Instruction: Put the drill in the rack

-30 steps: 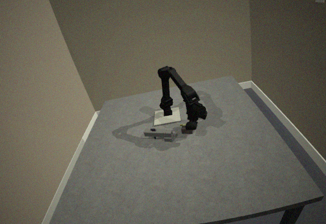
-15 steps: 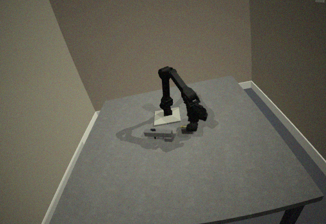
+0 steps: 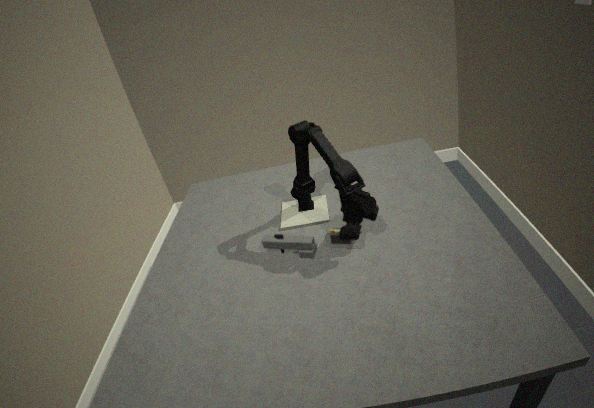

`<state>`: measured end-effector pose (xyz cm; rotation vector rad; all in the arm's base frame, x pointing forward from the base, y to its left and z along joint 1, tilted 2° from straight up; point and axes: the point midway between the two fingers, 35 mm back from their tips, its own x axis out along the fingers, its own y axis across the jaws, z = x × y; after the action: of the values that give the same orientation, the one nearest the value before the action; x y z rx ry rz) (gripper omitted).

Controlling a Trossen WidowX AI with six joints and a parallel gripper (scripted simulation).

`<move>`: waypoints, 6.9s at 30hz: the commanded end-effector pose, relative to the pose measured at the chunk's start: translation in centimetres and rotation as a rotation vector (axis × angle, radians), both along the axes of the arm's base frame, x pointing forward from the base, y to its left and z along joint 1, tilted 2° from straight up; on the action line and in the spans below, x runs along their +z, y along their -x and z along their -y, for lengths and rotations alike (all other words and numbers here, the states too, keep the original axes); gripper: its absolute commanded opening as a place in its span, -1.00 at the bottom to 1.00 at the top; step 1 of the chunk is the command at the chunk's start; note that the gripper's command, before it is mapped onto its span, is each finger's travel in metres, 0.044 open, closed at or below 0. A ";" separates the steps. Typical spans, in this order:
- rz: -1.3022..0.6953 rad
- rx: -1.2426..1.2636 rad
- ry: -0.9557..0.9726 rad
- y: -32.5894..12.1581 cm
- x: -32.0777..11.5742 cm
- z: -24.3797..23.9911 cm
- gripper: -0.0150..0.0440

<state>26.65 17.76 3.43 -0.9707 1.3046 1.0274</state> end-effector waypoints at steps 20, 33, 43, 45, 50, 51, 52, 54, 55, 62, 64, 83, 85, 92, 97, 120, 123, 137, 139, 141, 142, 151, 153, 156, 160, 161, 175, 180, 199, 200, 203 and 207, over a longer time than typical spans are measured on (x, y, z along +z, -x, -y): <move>-0.010 -0.004 0.012 0.2 -0.7 0.5 -0.49; -0.010 -0.004 0.012 0.2 -0.6 0.6 -0.49; -0.010 -0.004 0.012 0.2 -0.6 0.6 -0.49; -0.010 -0.004 0.012 0.2 -0.6 0.6 -0.49; -0.010 -0.004 0.012 0.2 -0.6 0.6 -0.49; -0.010 -0.004 0.012 0.2 -0.6 0.6 -0.49; -0.010 -0.004 0.012 0.2 -0.6 0.6 -0.49; -0.010 -0.004 0.012 0.2 -0.6 0.6 -0.49; -0.010 -0.004 0.012 0.2 -0.6 0.6 -0.49; -0.010 -0.004 0.012 0.2 -0.6 0.7 -0.49; -0.010 -0.004 0.012 0.2 -0.6 0.7 -0.49; -0.010 -0.004 0.012 0.2 -0.6 0.7 -0.49; -0.010 -0.004 0.012 0.2 -0.6 0.7 -0.49; -0.010 -0.004 0.012 0.2 -0.6 0.7 -0.49; -0.010 -0.004 0.012 0.2 -0.6 0.7 -0.49; -0.010 -0.004 0.012 0.2 -0.6 0.7 -0.49; -0.010 -0.004 0.012 0.2 -0.6 0.7 -0.49; -0.010 -0.004 0.012 0.2 -0.6 0.7 -0.49; -0.010 -0.004 0.012 0.2 -0.6 0.7 -0.49; -0.010 -0.004 0.012 0.2 -0.6 0.7 -0.49; -0.010 -0.004 0.012 0.2 -0.6 0.7 -0.49; -0.010 -0.004 0.012 0.2 -0.6 0.7 -0.49; -0.010 -0.004 0.012 0.2 -0.6 0.7 -0.49; -0.010 -0.004 0.012 0.2 -0.6 0.7 -0.49; -0.010 -0.004 0.012 0.2 -0.6 0.7 -0.49; -0.010 -0.004 0.012 0.2 -0.6 0.7 -0.49; -0.010 -0.004 0.012 0.2 -0.6 0.7 -0.49; -0.010 -0.004 0.012 0.2 -0.6 0.7 -0.49; -0.010 -0.004 0.012 0.2 -0.6 0.7 -0.49; -0.010 -0.004 0.012 0.2 -0.6 0.7 -0.49; -0.003 -0.002 -0.009 0.1 -0.1 0.0 -0.31; -0.003 -0.002 -0.009 0.1 -0.1 0.0 0.04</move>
<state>26.86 17.77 3.43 -0.9611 1.2930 1.0269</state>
